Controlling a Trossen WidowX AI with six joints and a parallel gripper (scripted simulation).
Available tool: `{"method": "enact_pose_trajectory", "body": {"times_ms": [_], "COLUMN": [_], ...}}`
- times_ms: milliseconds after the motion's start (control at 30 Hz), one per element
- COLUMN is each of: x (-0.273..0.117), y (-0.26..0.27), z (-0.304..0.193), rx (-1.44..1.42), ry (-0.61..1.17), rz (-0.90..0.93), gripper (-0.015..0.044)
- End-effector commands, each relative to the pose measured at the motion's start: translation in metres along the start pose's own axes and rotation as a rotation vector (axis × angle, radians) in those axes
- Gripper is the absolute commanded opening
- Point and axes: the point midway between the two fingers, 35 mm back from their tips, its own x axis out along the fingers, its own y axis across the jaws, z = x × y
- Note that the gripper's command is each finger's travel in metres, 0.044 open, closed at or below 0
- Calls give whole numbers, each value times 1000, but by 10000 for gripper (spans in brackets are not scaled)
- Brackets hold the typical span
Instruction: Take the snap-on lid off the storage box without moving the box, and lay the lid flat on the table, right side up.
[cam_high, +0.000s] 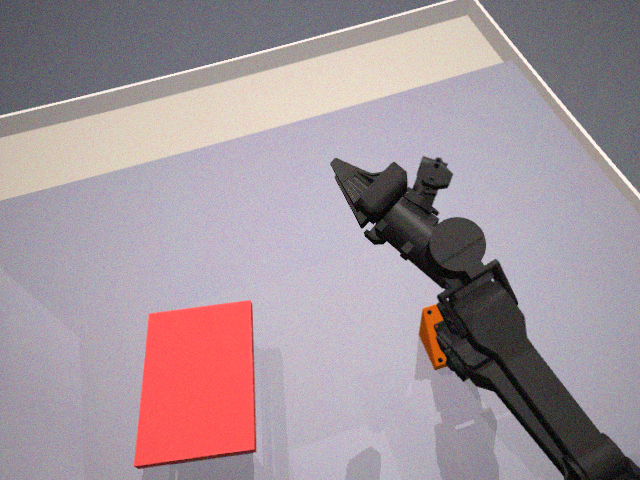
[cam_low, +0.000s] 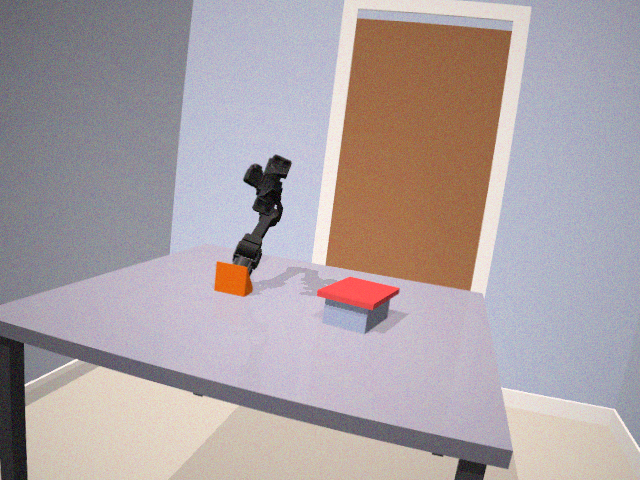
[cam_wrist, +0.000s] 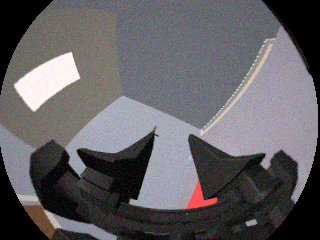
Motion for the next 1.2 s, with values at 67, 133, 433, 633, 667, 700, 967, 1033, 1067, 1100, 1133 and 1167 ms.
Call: {"method": "enact_pose_trajectory", "body": {"times_ms": [67, 133, 433, 633, 667, 700, 967, 1033, 1067, 1100, 1133, 1167], "x": [11, 10, -32, -42, -42, -42, -43, -46, -48, -51, -53, -55], "y": [-46, -51, -103, -108, -108, -108, -114, -132, -142, -151, -158, -162], "z": [-88, -97, -197, -209, -209, -209, -212, -218, -221, -224, -226, -228], "rx": [-24, -23, 43, 63, 63, 63, 62, 61, 61, 62, 63, 64], "ry": [394, 435, 918, 985, 985, 985, 985, 984, 984, 985, 986, 986], "rz": [-266, -295, -660, -717, -717, -717, -718, -719, -719, -718, -718, -717], "gripper": [235, 235, 235, 235, 235, 235, 235, 235, 235, 235, 235, 235]}}
